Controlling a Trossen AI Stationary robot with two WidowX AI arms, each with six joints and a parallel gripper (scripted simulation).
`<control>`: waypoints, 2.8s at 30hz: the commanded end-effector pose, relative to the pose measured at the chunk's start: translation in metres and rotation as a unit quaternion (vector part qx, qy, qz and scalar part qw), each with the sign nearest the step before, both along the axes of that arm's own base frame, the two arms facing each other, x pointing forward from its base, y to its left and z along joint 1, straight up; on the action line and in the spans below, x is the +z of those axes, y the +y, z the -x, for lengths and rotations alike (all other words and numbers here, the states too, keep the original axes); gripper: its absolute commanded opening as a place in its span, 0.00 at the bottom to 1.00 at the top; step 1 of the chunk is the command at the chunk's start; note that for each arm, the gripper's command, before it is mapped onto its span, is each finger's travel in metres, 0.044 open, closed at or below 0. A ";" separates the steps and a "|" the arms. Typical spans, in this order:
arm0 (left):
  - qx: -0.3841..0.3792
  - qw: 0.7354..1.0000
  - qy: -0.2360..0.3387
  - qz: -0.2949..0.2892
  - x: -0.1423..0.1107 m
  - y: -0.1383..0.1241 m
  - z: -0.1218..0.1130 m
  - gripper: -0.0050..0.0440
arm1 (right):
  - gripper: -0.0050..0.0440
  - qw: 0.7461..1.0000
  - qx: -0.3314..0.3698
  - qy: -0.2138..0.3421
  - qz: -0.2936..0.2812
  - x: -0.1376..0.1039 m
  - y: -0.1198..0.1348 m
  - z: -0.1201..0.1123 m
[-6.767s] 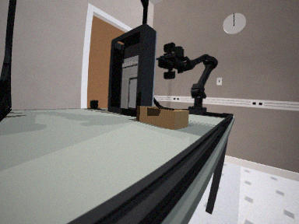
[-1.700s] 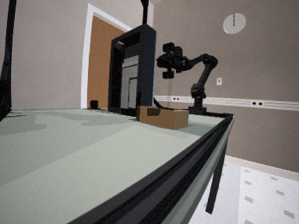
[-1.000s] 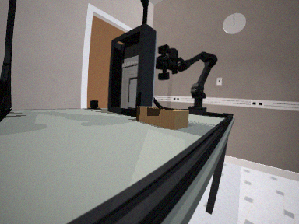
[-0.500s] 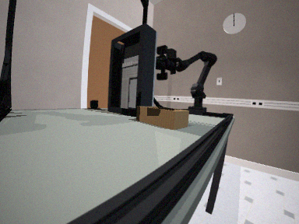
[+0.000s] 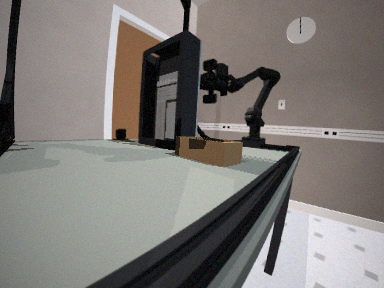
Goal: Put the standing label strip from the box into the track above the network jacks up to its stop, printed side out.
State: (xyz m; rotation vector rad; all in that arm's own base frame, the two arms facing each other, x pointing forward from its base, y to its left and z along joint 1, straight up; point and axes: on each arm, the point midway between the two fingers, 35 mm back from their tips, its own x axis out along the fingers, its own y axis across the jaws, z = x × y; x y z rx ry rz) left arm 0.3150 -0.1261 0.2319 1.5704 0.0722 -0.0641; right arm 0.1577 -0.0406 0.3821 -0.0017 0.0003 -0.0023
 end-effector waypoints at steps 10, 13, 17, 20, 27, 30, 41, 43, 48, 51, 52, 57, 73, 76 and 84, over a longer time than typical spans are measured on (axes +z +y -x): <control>-0.001 1.000 -0.008 0.007 0.008 -0.001 0.006 0.00 | 1.00 1.000 0.001 -0.001 0.001 0.001 0.001 0.000; -0.001 1.000 -0.008 0.007 0.008 -0.001 0.006 0.00 | 1.00 1.000 0.001 -0.001 0.001 0.001 0.001 0.000; -0.001 1.000 -0.008 0.007 0.008 -0.001 0.006 0.00 | 1.00 1.000 0.001 -0.001 0.001 0.001 0.001 0.000; 0.000 1.000 -0.009 0.007 0.009 0.000 0.006 0.25 | 1.00 1.000 0.001 -0.001 0.001 0.001 0.001 0.000; 0.000 1.000 -0.009 0.007 0.009 0.000 0.006 0.49 | 1.00 1.000 0.001 -0.001 0.001 0.001 0.001 0.000; 0.000 1.000 -0.009 0.007 0.009 0.000 0.006 0.64 | 1.00 1.000 0.001 -0.001 0.001 0.001 0.001 0.000; 0.000 1.000 -0.009 0.007 0.009 0.000 0.006 0.87 | 1.00 1.000 0.001 -0.001 0.001 0.001 0.001 0.000; 0.000 1.000 -0.009 0.007 0.009 0.000 0.006 0.87 | 1.00 1.000 0.001 -0.001 0.001 0.001 0.001 0.000; 0.000 1.000 -0.009 0.007 0.009 0.000 0.006 0.87 | 1.00 1.000 0.001 -0.001 0.001 0.001 0.001 0.000; 0.000 1.000 -0.009 0.007 0.009 0.000 0.006 0.87 | 1.00 1.000 0.001 -0.001 0.001 0.001 0.001 0.000; 0.000 1.000 -0.009 0.007 0.009 0.000 0.006 0.87 | 1.00 1.000 0.001 -0.001 0.001 0.001 0.001 0.000; 0.000 1.000 -0.009 0.007 0.009 0.000 0.006 0.87 | 1.00 1.000 0.001 -0.001 0.001 0.001 0.001 0.000; 0.000 1.000 -0.009 0.007 0.009 0.000 0.006 0.87 | 1.00 1.000 0.001 -0.001 0.001 0.001 0.001 0.000; 0.000 1.000 -0.009 0.007 0.009 0.000 0.006 0.87 | 1.00 1.000 0.001 -0.001 0.001 0.001 0.001 0.000; 0.000 1.000 -0.008 0.007 0.008 -0.001 0.011 0.67 | 1.00 1.000 0.001 -0.001 0.001 0.001 0.001 0.000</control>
